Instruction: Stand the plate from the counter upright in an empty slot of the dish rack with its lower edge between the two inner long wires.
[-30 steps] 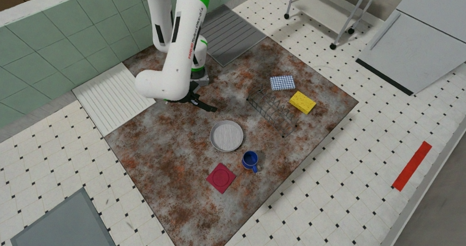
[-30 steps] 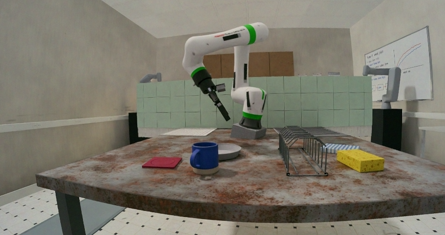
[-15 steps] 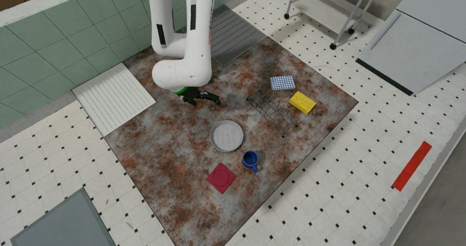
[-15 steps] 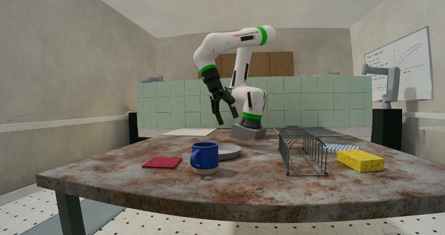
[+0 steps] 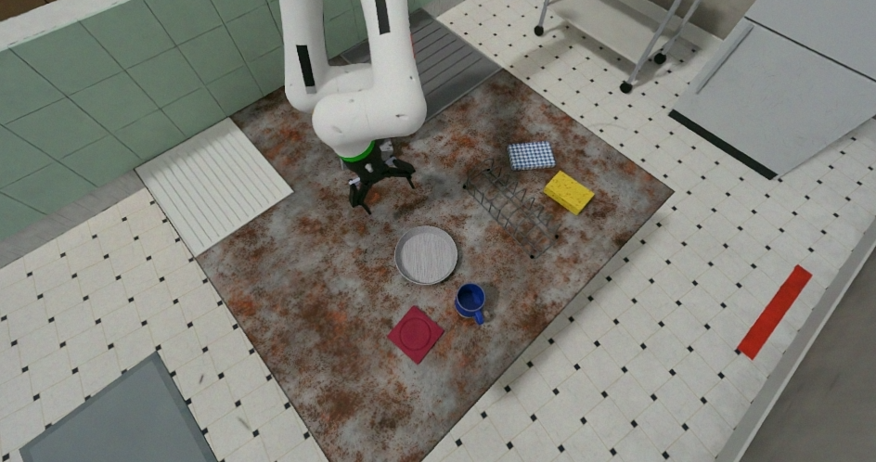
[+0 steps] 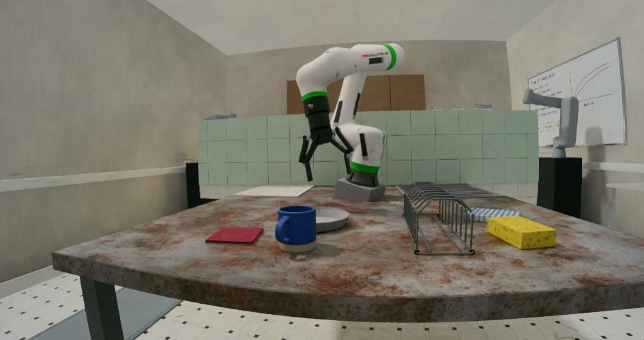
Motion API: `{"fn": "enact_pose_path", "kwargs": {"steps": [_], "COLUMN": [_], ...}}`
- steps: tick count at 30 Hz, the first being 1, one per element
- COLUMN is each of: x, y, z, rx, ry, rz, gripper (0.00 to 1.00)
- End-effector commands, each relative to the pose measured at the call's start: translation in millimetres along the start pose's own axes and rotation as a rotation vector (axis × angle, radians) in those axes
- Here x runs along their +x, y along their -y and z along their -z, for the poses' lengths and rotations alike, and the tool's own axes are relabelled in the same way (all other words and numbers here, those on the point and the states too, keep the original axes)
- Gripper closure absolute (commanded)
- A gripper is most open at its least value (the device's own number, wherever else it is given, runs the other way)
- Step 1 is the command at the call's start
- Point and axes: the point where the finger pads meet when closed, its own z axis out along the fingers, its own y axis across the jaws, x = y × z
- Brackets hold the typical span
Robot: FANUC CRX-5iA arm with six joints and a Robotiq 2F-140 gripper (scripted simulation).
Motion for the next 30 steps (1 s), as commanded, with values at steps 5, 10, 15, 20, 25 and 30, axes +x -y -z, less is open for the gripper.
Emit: {"fn": "enact_pose_path", "kwargs": {"steps": [5, 10, 15, 20, 25, 30], "x": [-10, -18, -26, -36, -44, -55], "y": [0, -2, -5, -10, -15, -24], "z": [1.0, 2.8, 5.1, 8.1, 10.9, 14.9], "rx": [0.103, 0.159, 0.213, 0.272, 0.32, 0.387], "ry": [0.055, 0.074, 0.089, 0.104, 0.114, 0.126], "rz": [0.39, 0.602, 0.799, 1.01, 1.177, 1.395], "gripper": [0.0, 0.0, 0.0, 0.0, 0.0, 0.0]}}
